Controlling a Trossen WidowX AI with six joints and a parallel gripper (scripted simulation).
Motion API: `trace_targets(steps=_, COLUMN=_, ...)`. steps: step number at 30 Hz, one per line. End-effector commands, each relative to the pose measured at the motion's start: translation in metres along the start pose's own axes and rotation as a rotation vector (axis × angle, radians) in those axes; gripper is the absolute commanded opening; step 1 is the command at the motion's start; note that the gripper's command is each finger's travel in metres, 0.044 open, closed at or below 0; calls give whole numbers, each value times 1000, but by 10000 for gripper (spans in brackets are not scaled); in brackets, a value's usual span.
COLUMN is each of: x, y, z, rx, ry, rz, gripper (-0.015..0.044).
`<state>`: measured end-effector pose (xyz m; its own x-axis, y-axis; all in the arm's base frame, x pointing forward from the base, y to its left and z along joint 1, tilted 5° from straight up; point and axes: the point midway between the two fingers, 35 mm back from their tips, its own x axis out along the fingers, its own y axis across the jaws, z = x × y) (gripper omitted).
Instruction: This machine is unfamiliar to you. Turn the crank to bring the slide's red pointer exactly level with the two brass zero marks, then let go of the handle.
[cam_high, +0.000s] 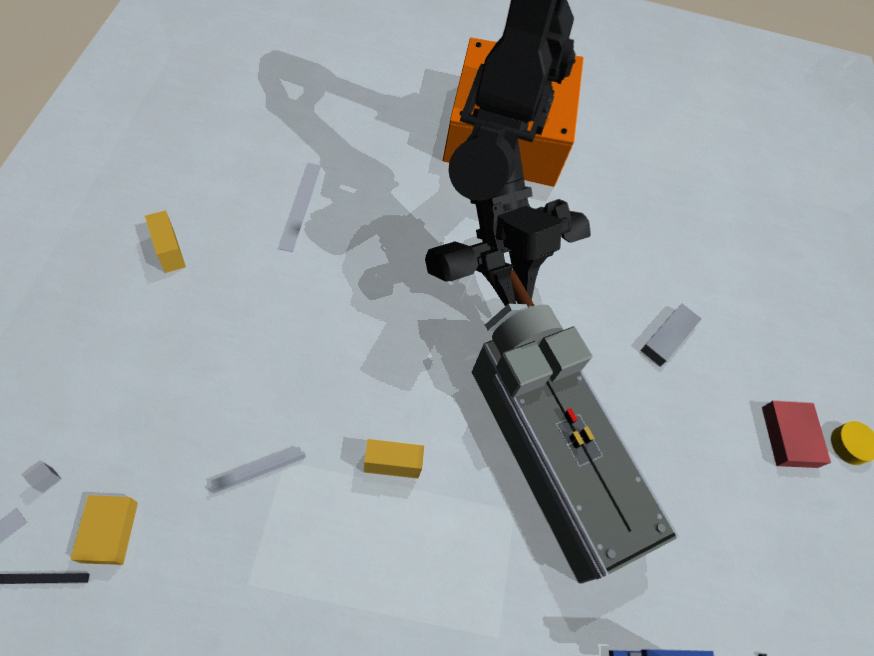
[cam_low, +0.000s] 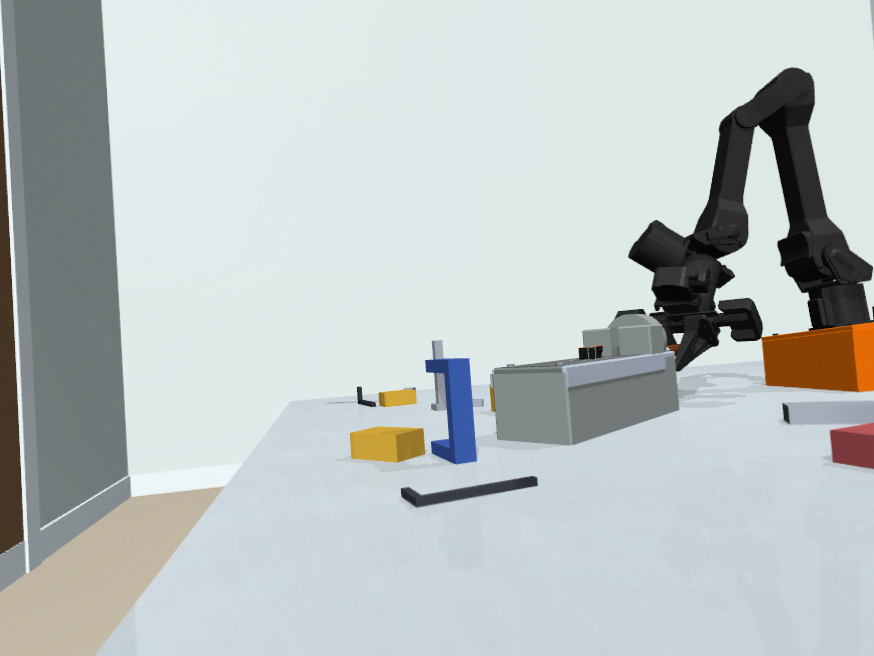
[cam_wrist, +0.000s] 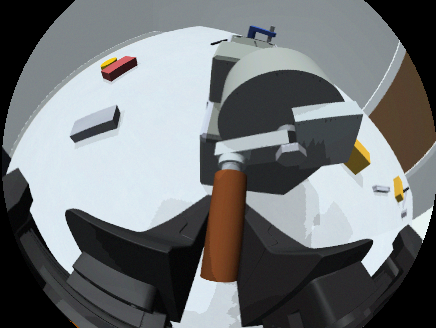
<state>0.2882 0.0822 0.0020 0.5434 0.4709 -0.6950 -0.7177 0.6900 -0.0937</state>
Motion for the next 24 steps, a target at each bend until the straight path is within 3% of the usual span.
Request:
trace_targets(steps=1, x=3, y=-3, z=-3, rx=-4, ry=1, rz=1, gripper=0)
trace_targets(steps=24, x=10, y=-31, z=-10, rx=-6, ry=1, rz=0, gripper=0)
